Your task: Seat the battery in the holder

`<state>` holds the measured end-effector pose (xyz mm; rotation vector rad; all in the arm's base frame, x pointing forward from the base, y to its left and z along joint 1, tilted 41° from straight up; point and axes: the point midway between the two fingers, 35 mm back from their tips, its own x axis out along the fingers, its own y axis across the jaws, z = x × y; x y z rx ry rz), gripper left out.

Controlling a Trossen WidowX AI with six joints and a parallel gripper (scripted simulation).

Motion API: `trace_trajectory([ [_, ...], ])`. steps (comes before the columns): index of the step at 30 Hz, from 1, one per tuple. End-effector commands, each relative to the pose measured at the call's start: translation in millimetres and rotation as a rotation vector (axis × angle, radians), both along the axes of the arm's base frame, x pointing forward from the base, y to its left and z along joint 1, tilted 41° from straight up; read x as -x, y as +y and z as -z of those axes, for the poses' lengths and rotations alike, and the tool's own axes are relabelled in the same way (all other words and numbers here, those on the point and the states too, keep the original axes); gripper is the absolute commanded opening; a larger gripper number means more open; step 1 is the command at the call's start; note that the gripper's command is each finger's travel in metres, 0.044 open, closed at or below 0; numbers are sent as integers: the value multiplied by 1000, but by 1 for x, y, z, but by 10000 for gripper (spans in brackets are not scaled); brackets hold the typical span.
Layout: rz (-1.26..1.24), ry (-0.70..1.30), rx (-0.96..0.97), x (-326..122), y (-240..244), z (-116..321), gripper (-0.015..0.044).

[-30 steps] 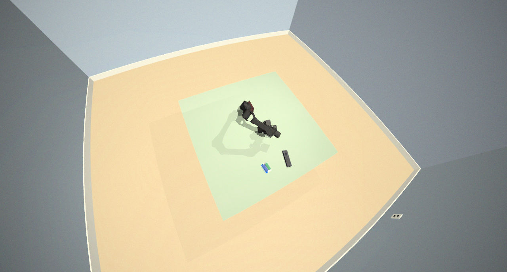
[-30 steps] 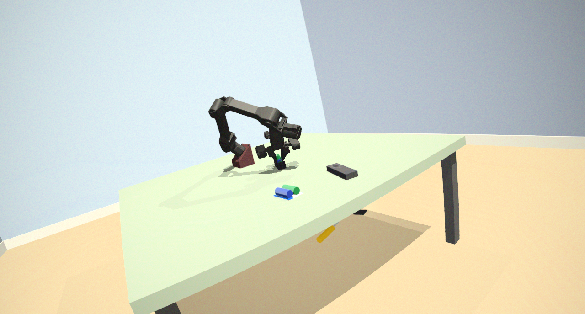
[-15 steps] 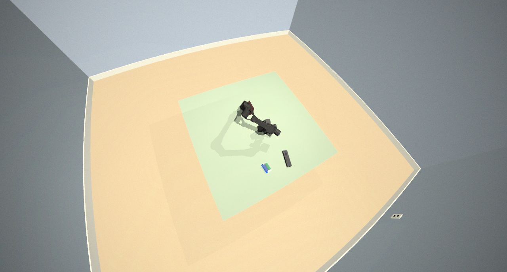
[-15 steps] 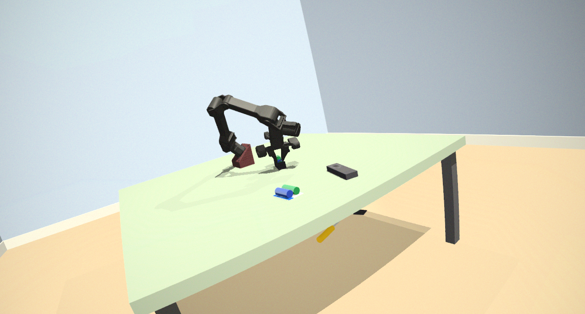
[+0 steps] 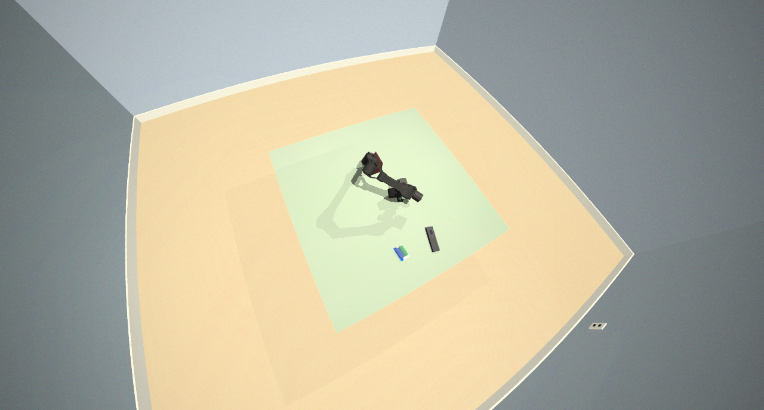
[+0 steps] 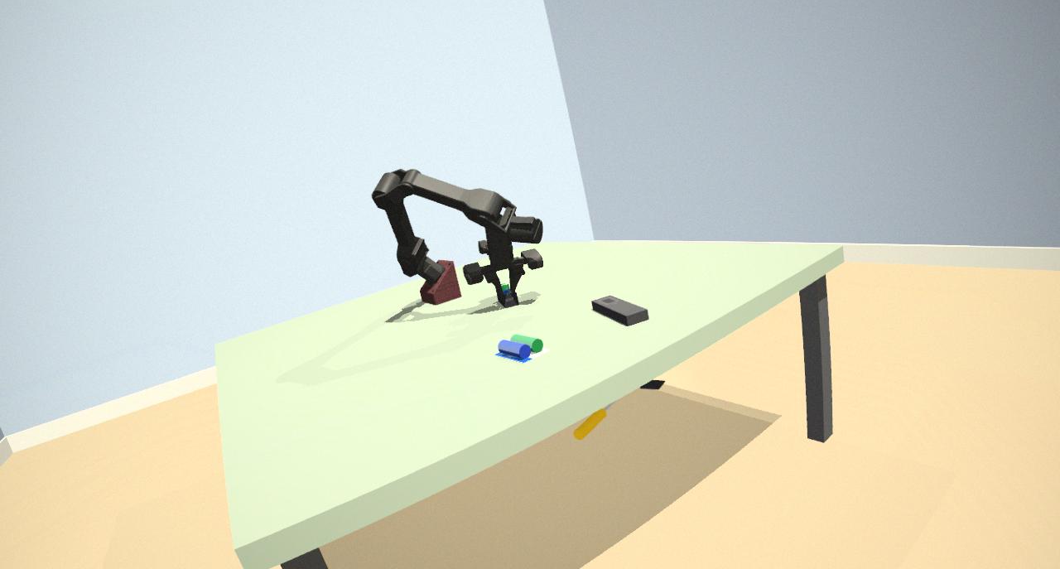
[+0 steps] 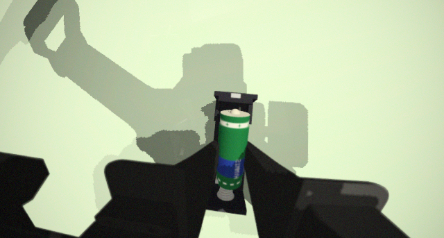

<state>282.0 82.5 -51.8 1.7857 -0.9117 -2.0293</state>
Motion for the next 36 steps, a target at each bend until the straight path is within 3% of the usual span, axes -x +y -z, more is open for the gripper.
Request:
trace_trajectory([
  [1,-22,-39,4,-6,-1,1,82],
  [36,-153,-219,50,-1,-4,2,82],
])
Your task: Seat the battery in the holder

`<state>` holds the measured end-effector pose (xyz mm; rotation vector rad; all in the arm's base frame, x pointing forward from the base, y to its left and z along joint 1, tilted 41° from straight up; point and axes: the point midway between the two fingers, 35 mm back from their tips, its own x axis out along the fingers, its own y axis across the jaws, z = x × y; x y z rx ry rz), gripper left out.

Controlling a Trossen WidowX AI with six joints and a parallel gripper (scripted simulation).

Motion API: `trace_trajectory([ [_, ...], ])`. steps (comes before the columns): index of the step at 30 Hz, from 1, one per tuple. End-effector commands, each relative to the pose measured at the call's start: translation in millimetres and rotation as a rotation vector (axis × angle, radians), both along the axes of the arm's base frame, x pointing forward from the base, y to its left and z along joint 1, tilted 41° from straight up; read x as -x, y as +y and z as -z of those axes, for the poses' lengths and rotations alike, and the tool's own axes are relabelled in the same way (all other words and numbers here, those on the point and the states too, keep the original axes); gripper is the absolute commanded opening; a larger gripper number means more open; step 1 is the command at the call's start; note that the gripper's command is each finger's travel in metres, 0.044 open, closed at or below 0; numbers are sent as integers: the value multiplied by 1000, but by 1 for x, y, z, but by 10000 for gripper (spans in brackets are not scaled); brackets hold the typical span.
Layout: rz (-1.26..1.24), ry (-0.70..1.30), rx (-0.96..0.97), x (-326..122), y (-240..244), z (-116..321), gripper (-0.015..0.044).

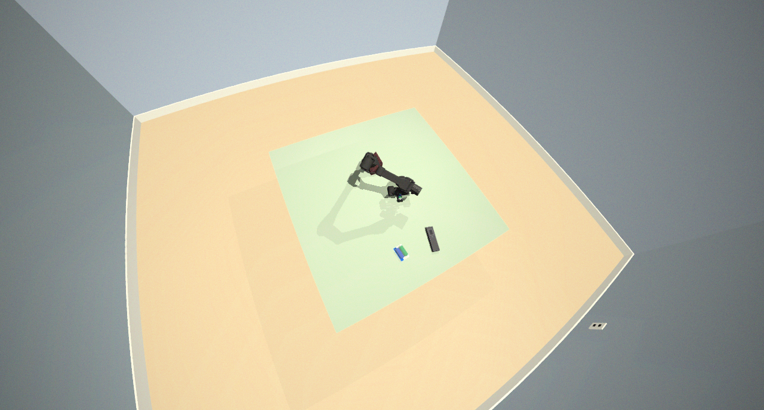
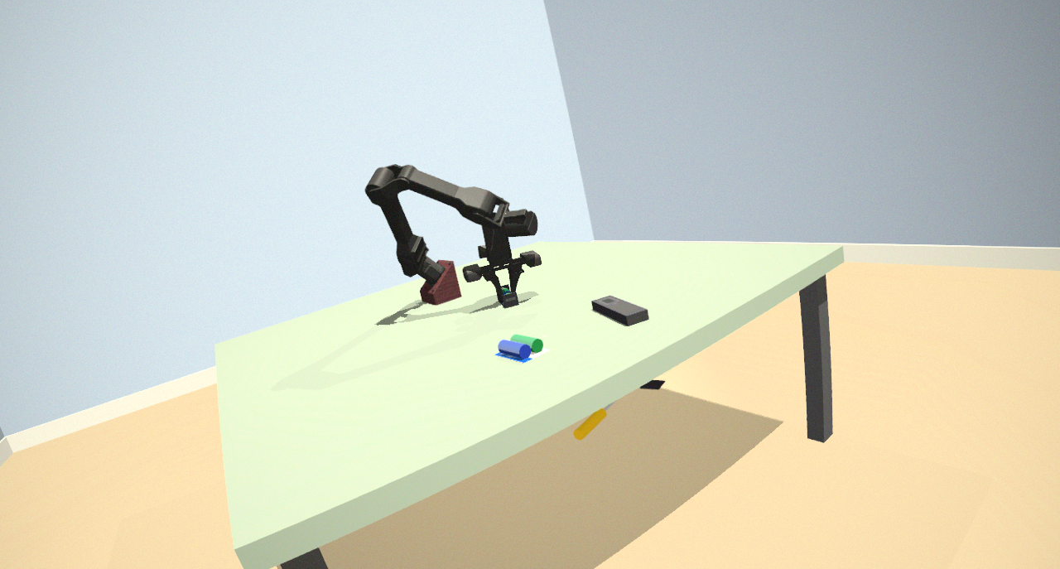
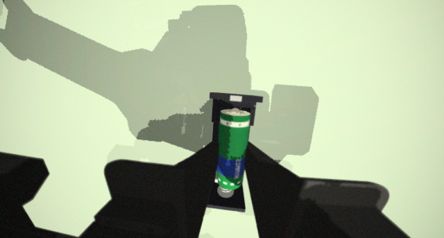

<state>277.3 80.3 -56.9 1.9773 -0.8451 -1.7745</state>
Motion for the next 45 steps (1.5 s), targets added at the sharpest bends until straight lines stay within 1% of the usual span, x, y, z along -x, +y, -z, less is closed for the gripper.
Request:
trace_trajectory([
  [1,-16,-41,9,-6,-2,-3,82],
  [27,-26,-49,4,9,-2,2,82],
  [40,-28,-51,1,10,-2,2,82],
  [44,-28,-51,1,10,-2,2,184],
  [45,-28,-51,1,10,-2,2,184],
])
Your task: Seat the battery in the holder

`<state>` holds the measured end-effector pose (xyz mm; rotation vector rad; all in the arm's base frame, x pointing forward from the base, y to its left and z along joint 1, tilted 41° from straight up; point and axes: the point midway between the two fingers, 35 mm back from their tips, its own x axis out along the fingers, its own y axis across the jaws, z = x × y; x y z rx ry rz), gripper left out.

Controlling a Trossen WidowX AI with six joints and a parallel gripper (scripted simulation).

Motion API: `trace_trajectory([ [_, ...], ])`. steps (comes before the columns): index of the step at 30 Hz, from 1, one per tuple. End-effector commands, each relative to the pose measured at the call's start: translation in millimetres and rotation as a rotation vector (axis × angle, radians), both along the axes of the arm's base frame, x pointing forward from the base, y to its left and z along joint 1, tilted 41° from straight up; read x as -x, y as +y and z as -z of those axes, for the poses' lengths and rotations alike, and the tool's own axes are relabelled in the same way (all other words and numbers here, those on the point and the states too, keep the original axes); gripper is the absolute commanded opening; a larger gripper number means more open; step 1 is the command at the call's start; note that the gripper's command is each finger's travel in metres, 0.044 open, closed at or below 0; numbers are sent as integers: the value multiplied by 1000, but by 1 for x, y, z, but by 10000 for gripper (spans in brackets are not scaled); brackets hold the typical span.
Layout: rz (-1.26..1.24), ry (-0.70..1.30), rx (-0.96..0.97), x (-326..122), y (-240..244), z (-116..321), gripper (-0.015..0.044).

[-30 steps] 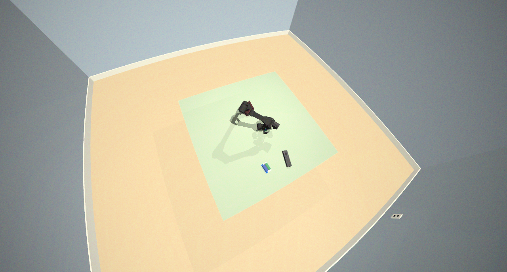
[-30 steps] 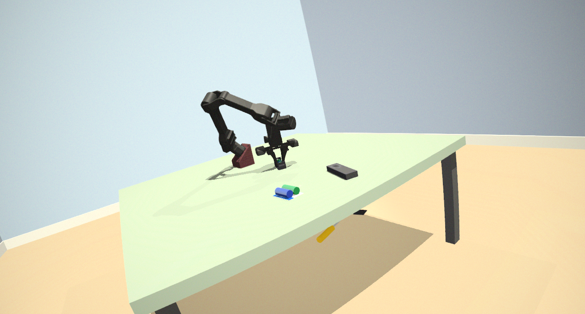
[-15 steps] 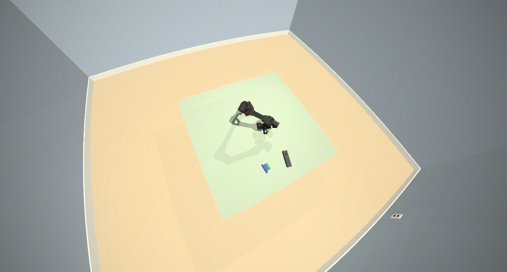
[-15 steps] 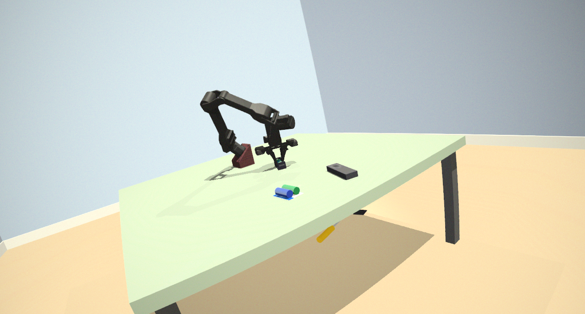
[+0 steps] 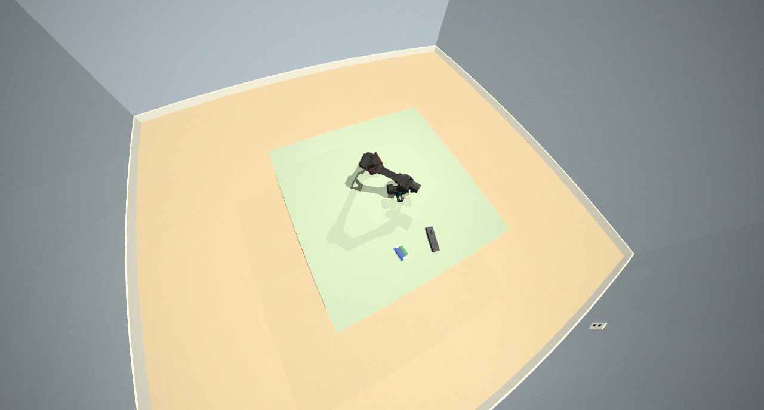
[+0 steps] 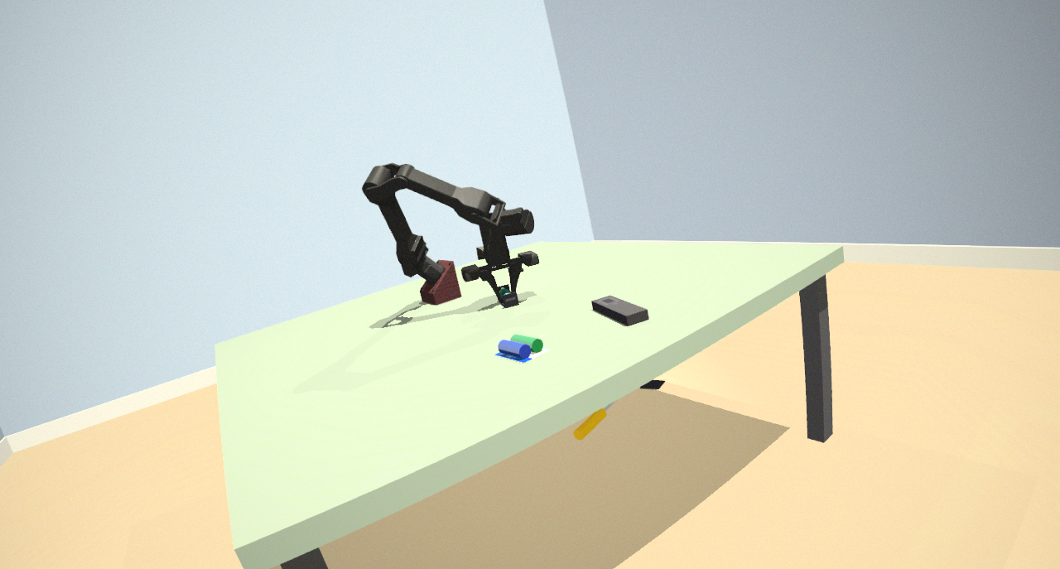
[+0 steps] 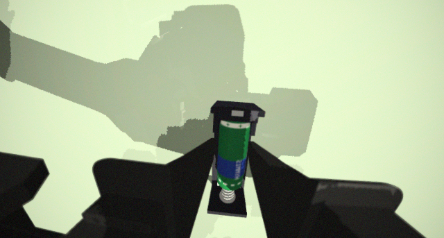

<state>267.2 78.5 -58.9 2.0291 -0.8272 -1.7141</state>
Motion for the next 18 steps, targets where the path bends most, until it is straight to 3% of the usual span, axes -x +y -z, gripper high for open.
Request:
trace_trajectory([
  [1,2,-2,-1,0,0,-1,184],
  [12,0,0,-1,2,10,-11,184],
  [18,-2,3,-1,5,37,-41,342],
])
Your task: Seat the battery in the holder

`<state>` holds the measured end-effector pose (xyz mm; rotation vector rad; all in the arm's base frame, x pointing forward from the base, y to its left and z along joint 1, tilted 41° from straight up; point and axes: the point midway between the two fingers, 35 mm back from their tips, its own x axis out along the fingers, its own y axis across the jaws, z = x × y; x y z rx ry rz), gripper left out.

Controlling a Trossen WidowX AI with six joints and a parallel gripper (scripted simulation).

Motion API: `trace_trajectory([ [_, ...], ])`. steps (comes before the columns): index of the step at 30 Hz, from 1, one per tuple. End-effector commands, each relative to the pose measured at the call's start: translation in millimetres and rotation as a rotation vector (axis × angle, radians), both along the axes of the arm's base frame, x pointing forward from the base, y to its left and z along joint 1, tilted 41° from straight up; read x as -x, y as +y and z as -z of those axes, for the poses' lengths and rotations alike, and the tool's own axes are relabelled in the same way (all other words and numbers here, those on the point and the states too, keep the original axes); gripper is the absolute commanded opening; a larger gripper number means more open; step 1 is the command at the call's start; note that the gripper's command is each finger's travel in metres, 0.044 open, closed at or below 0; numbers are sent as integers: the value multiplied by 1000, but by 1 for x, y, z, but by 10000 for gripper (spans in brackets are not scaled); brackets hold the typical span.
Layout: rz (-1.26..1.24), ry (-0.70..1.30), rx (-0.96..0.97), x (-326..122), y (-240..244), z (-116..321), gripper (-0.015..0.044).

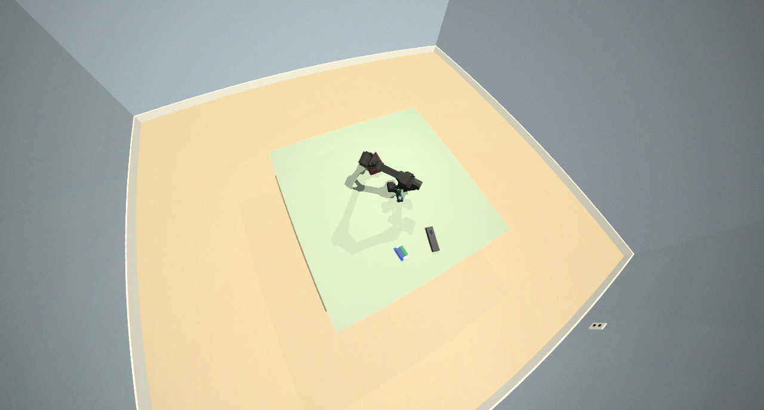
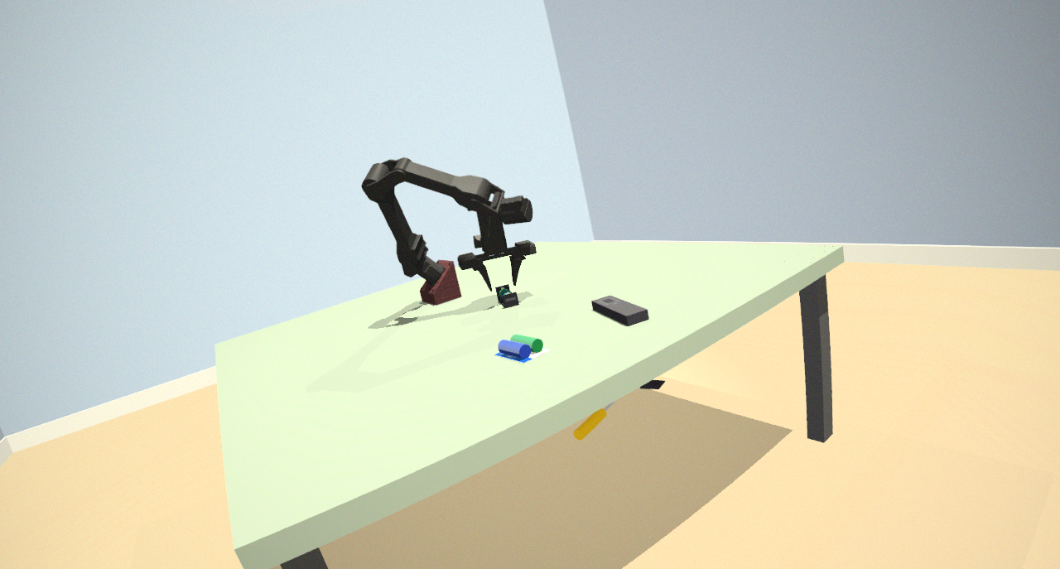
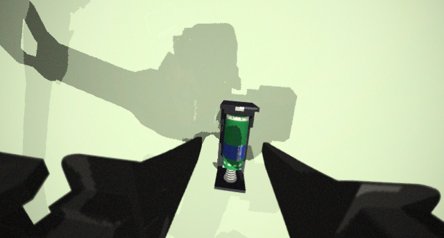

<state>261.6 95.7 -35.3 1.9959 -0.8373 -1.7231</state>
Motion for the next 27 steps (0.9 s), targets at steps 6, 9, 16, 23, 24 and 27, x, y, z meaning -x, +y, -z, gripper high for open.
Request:
trace_trajectory([
  [6,-5,-20,-20,6,41,-45,440],
  [9,-5,-20,-20,6,41,-45,440],
  [16,-5,-20,-20,6,41,-45,440],
  [23,-5,-20,-20,6,41,-45,440],
  [24,-5,-20,-20,6,41,-45,440],
  [27,-5,-20,-20,6,41,-45,440],
])
